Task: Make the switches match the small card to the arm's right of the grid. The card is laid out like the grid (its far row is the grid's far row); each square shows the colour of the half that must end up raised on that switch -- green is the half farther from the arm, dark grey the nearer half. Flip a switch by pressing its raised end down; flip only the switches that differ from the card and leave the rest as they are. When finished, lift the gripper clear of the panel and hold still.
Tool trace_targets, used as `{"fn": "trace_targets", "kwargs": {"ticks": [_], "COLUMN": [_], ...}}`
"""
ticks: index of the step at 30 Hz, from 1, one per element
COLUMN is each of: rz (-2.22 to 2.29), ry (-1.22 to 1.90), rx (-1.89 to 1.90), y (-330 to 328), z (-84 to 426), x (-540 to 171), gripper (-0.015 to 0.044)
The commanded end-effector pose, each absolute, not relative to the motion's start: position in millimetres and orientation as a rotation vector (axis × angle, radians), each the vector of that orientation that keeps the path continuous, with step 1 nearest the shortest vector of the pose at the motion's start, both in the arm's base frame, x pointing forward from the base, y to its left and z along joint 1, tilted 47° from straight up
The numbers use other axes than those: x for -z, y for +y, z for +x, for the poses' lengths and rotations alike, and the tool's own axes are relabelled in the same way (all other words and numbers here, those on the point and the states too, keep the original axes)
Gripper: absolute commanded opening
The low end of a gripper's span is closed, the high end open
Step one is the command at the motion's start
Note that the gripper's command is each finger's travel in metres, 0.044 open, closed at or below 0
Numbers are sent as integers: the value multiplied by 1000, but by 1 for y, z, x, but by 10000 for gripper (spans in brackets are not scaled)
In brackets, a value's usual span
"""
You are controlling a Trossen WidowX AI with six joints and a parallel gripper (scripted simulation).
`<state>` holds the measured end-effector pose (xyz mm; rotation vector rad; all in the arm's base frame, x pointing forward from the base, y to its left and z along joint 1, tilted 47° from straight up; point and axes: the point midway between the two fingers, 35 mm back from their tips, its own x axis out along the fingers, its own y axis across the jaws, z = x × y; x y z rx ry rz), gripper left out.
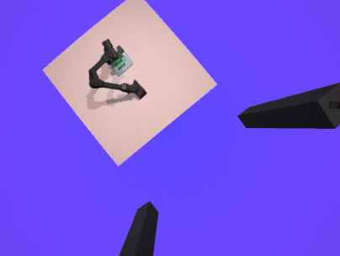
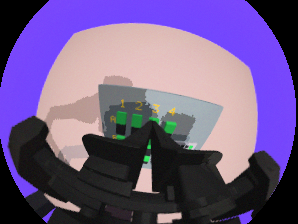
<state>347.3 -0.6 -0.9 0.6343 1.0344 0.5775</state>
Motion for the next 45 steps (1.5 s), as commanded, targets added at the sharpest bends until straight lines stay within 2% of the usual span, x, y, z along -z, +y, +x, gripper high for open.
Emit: {"fn": "trace_targets", "kwargs": {"ticks": [1, 4, 10, 17, 25, 45], "rz": [639, 635, 643, 643, 646, 654], "ry": [1042, 1034, 1021, 1021, 1024, 997], "rx": [-572, -577, -559, -559, -559, -552], "y": [0, -2, -46, -45, -17, 14], "z": [347, 346, 319, 317, 263, 280], "x": [3, 0, -34, -34, -28, -2], "gripper": [0, 0, 0, 0, 0, 0]}}
